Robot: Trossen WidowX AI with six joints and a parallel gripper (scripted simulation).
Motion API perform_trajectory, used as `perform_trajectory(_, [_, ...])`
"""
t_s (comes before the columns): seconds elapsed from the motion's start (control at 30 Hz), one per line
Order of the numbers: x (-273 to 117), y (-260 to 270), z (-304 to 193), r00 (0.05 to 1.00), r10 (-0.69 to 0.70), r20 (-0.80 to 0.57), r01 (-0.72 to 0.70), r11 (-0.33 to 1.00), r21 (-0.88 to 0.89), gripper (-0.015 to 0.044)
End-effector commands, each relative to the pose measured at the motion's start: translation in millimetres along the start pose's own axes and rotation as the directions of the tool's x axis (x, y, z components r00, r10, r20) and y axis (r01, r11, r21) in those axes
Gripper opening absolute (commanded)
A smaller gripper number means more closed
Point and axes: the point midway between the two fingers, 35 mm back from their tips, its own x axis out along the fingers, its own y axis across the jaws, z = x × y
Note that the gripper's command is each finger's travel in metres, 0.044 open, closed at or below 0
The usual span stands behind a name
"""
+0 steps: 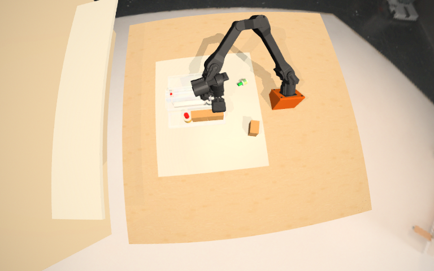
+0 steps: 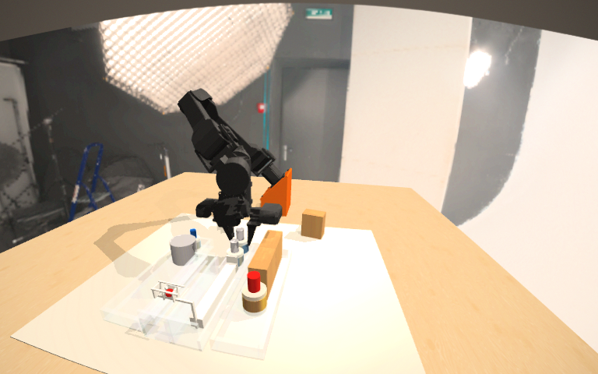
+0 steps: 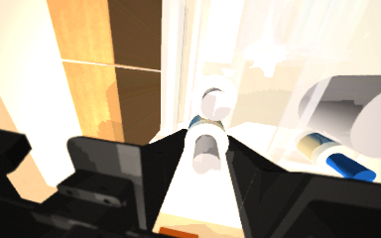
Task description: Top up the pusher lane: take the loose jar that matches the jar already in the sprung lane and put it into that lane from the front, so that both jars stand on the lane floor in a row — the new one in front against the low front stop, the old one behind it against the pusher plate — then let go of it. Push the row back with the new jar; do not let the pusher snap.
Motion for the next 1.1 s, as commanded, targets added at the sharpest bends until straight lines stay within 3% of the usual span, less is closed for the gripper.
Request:
perform_trajectory(0.0, [2.1, -2.1, 2.9, 1.0, -0.008, 0.01, 0.008, 1.0, 0.007, 0.0])
perform_trajectory(1.07, [10.9, -1.3, -0.2, 1.0, -0.008, 0.01, 0.008, 1.0, 0.007, 0.0])
